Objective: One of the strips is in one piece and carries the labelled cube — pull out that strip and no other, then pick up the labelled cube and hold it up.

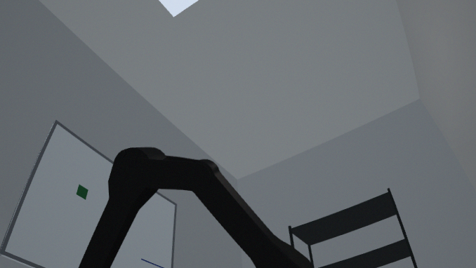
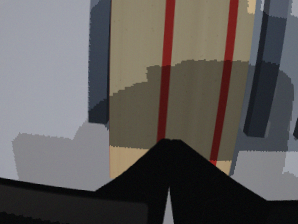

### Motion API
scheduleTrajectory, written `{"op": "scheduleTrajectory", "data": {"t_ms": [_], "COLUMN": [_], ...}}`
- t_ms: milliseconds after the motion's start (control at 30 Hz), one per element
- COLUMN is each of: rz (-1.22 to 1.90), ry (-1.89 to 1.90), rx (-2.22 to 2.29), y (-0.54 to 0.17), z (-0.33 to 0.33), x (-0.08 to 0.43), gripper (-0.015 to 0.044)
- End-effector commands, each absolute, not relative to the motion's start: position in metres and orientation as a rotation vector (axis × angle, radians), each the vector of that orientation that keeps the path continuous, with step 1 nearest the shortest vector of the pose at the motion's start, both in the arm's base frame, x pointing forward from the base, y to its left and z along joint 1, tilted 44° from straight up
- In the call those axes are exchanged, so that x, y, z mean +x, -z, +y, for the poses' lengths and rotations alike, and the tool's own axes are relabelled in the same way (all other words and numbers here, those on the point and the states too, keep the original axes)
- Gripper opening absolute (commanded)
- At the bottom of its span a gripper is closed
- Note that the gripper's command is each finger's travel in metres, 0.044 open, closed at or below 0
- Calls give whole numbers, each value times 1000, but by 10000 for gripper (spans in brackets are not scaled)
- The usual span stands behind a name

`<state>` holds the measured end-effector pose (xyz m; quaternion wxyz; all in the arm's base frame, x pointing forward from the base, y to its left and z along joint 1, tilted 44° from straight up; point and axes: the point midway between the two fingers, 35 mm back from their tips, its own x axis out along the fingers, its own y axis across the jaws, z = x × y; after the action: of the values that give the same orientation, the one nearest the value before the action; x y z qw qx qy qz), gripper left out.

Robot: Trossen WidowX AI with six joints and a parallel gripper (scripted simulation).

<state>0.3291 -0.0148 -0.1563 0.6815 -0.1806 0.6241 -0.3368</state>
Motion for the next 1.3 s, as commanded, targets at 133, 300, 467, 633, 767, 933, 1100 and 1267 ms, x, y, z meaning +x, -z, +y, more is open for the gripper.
{"op": "scheduleTrajectory", "data": {"t_ms": [133,300,467,633,767,933,1100,1267], "rz": [1429,1430,1430,1431,1431,1431,1432,1432], "ry": [760,759,759,759,759,759,759,759], "rx": [-408,-408,-408,-408,-408,-408,-408,-408], "y": [162,164,165,166,167,168,170,171], "z": [-16,-15,-13,-12,-11,-10,-9,-7], "x": [308,301,294,287,282,275,269,263], "gripper": [0,0,0,0,0,0,0,0]}}
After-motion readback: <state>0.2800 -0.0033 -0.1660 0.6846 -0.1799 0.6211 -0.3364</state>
